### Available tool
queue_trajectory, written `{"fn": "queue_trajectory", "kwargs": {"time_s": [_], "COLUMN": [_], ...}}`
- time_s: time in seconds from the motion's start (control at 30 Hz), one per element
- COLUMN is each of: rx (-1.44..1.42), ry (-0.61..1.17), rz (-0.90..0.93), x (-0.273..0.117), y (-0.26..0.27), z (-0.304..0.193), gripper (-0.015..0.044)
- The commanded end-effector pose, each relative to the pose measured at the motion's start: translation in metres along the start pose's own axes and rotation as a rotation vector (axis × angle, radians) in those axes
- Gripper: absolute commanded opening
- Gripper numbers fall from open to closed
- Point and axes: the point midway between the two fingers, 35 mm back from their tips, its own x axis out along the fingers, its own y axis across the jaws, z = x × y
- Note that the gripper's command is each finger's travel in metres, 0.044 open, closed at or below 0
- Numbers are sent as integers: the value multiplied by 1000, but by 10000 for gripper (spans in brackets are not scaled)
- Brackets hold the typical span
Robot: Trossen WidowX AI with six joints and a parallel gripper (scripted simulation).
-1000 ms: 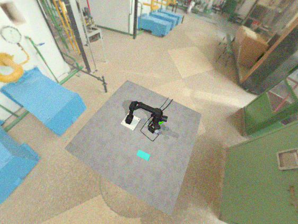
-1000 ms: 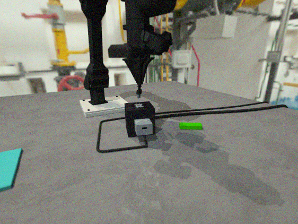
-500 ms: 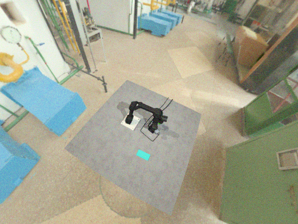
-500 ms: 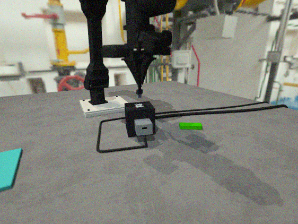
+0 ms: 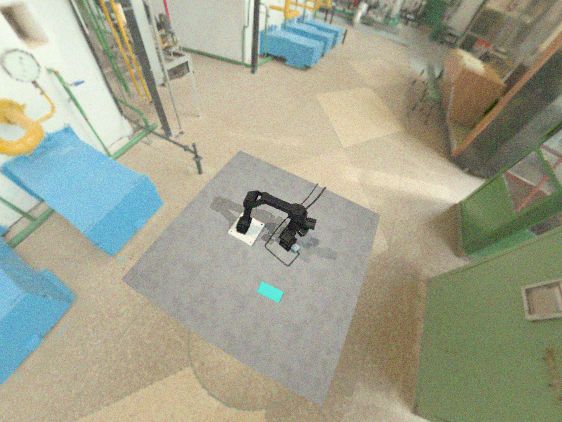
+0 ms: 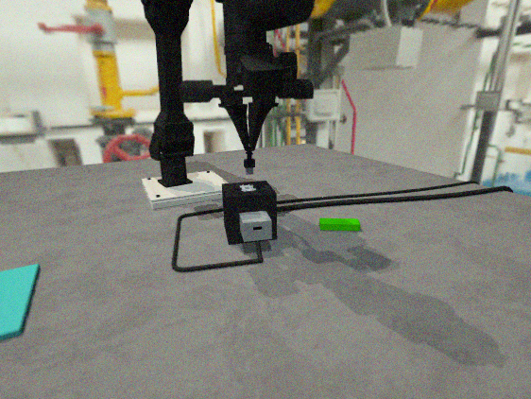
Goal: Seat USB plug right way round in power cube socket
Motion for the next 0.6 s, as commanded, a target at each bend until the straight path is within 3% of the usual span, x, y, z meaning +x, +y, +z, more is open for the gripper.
{"fn": "queue_trajectory", "kwargs": {"time_s": [0.0, 0.57], "rx": [110, 555], "ry": [0, 0], "rz": [0, 0], "x": [0, 0], "y": [0, 0], "z": [0, 0], "gripper": [0, 0]}}
